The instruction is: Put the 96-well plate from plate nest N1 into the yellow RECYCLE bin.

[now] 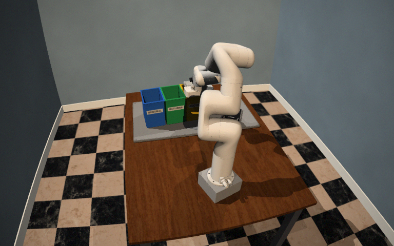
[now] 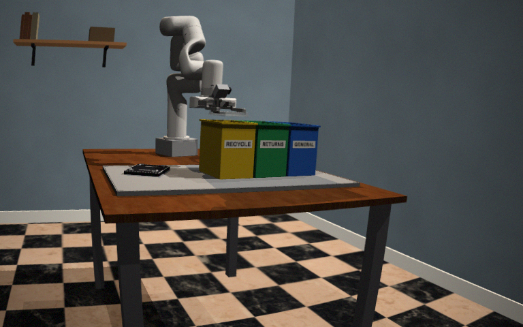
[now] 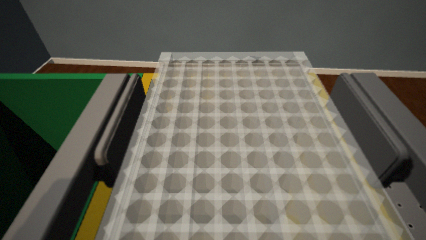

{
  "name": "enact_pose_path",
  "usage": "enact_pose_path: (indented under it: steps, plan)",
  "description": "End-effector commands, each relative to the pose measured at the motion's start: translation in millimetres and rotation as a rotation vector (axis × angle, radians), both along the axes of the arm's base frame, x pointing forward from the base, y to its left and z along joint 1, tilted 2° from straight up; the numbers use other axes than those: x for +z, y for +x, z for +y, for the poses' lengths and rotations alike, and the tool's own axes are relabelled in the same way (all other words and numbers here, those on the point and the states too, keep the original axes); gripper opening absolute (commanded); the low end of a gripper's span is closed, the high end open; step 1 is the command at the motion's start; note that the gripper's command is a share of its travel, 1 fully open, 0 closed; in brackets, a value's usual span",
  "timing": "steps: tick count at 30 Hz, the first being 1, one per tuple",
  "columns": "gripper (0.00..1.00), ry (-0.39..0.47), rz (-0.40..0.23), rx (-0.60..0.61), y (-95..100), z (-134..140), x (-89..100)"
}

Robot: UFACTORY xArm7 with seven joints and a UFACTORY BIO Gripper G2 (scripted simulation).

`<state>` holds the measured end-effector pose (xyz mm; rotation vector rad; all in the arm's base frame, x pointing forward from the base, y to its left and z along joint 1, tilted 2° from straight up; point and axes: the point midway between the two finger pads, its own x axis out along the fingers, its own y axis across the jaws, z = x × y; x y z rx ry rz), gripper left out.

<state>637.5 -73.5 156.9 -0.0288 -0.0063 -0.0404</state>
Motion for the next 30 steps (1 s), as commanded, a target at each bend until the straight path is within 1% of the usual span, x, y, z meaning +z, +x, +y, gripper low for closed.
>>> enact_pose_path:
  steps: [1, 7, 20, 22, 30]
  plan:
    - [0.00, -0.001, -0.005, 0.000, 1.1, -0.2, 2.6]
    - [0.00, -0.001, -0.005, 0.000, 1.1, -0.2, 2.6]
    - [0.00, -0.001, -0.005, 0.000, 1.2, -1.1, -19.0]
    - [0.00, -0.001, -0.005, 0.000, 1.2, -1.1, -19.0]
    - [0.00, -0.001, -0.005, 0.000, 1.3, -1.5, -30.2]
